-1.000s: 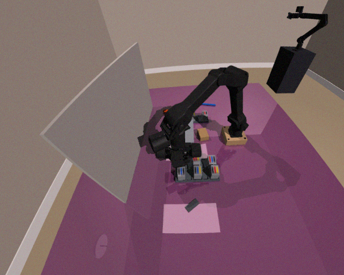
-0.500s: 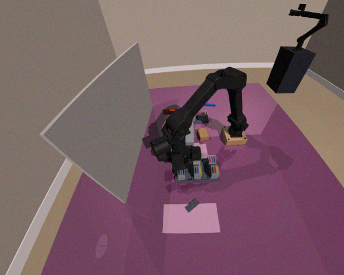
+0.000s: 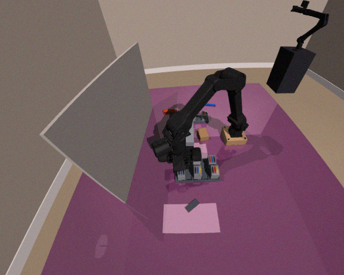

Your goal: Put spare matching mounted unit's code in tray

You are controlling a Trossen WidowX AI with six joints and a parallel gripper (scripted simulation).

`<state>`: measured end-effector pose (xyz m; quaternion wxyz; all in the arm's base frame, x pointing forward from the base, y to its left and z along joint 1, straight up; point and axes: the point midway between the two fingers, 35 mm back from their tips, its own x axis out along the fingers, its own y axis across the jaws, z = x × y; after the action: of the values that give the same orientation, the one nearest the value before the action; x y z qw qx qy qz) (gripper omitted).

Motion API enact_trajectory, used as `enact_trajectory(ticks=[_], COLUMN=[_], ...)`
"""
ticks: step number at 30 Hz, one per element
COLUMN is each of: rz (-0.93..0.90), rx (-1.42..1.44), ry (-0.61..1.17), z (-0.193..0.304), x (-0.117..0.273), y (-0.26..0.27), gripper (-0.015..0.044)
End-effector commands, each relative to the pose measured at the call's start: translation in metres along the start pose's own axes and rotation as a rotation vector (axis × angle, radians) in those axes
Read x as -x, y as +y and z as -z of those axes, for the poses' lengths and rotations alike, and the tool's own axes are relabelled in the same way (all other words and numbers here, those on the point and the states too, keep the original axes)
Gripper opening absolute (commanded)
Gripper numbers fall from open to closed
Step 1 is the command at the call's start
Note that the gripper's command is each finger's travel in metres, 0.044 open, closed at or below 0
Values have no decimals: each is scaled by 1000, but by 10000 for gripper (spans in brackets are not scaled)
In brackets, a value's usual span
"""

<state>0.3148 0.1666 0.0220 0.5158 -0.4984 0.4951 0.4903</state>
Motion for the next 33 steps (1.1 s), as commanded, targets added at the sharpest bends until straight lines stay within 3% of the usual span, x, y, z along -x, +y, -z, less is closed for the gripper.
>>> enact_trajectory(ticks=[1,6,11,20,33], rz=[0,0,0,0,-1], rx=[0,0,0,0,-4], ry=[0,0,0,-1,-3], z=[0,0,0,0,0], x=[0,0,0,4,79], y=[0,0,0,-1,0], gripper=[155,122,0,0,0])
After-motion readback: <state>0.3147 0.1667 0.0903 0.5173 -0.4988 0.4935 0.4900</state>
